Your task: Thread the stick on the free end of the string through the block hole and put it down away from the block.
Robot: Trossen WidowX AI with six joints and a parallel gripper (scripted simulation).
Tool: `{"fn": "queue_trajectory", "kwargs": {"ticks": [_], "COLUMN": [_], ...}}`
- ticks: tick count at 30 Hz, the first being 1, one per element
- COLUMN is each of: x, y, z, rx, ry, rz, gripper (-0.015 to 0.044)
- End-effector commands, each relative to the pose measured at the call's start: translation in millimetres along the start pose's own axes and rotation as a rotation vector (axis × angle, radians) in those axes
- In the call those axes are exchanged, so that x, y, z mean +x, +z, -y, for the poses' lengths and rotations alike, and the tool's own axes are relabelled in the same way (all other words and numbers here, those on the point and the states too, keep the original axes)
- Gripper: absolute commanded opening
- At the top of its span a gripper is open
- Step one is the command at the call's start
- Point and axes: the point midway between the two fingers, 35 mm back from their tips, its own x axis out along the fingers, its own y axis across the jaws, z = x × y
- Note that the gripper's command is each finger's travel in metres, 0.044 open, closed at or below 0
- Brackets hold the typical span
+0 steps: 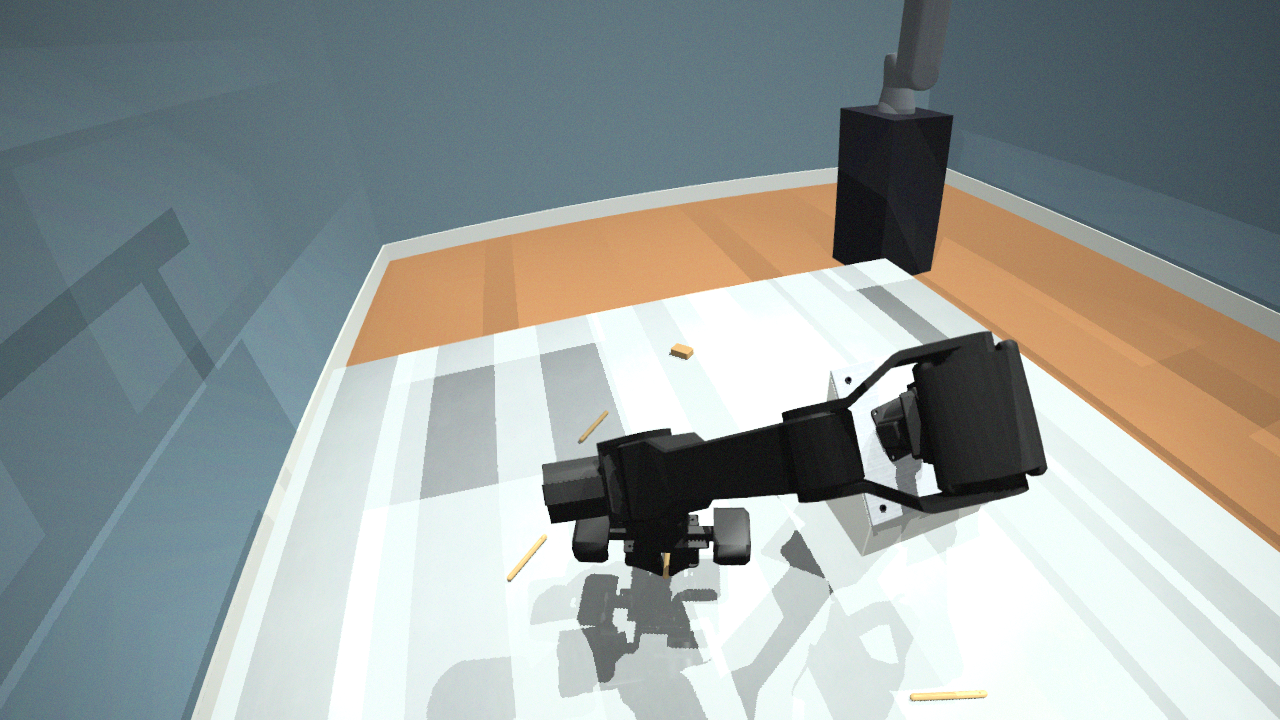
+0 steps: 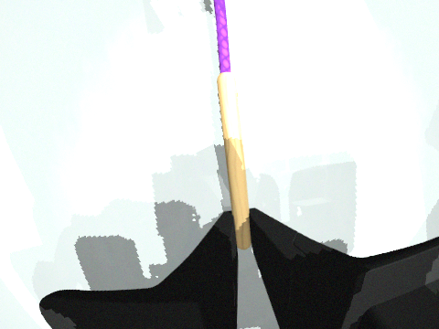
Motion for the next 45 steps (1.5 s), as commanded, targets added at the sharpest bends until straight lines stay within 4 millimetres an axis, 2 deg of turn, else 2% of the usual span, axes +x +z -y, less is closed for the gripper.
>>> {"fn": "queue_trajectory", "kwargs": {"ticks": [1,40,45], "x": [2.2,2.2,0.0], "y": [-3.1,-3.1,0.0], "z": [1.8,1.8,0.0], "rx": [-0.005,-0.005,0.000], "ry": [-0.007,-0.007,0.000], "rz": [-0.006,-0.006,0.000], "gripper": [0.0000,0.0000,0.0131]}}
